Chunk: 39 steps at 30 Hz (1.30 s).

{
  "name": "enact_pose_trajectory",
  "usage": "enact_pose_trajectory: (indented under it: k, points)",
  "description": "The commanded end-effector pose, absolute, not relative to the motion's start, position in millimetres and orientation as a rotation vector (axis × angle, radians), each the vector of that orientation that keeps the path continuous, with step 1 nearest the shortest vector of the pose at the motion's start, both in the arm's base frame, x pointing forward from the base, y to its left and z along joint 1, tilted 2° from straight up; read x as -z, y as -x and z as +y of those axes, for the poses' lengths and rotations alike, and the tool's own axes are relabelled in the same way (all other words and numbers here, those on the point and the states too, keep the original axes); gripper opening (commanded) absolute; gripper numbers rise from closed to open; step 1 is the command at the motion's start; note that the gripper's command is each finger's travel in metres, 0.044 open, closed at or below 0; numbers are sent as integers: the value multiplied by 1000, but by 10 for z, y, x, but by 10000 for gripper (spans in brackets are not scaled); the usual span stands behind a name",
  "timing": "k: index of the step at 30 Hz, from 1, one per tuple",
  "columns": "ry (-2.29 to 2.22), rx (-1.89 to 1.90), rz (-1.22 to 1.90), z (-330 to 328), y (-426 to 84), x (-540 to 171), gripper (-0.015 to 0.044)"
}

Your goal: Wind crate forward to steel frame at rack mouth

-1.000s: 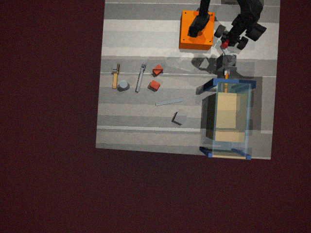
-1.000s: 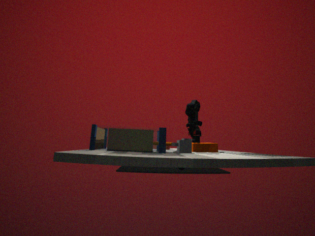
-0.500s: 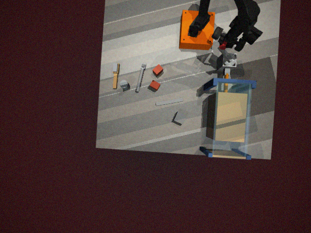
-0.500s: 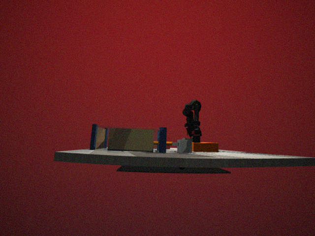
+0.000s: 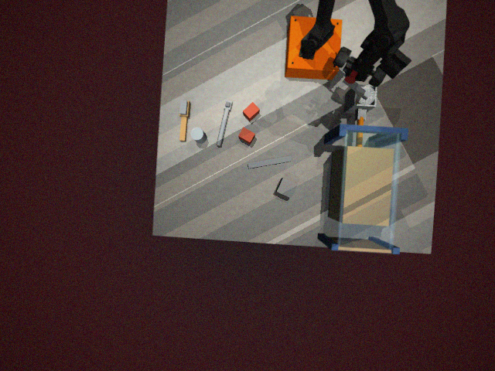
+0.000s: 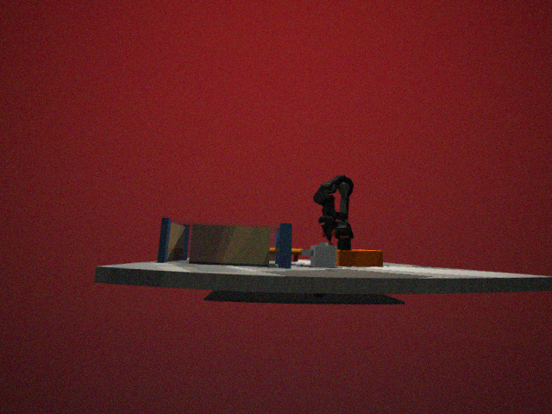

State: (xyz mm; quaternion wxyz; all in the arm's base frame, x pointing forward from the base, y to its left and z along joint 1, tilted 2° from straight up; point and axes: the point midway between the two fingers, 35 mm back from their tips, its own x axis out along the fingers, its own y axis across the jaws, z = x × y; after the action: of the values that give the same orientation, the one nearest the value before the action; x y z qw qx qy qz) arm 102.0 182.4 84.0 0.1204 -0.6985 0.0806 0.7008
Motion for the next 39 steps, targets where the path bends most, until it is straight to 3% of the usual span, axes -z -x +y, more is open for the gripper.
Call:
enact_pose_trajectory:
  k: [1,39]
  points:
    - [2065,-2017,255,1780,-1147,-839,0]
    - [2069,-2013,254,1784,-1640,-857,0]
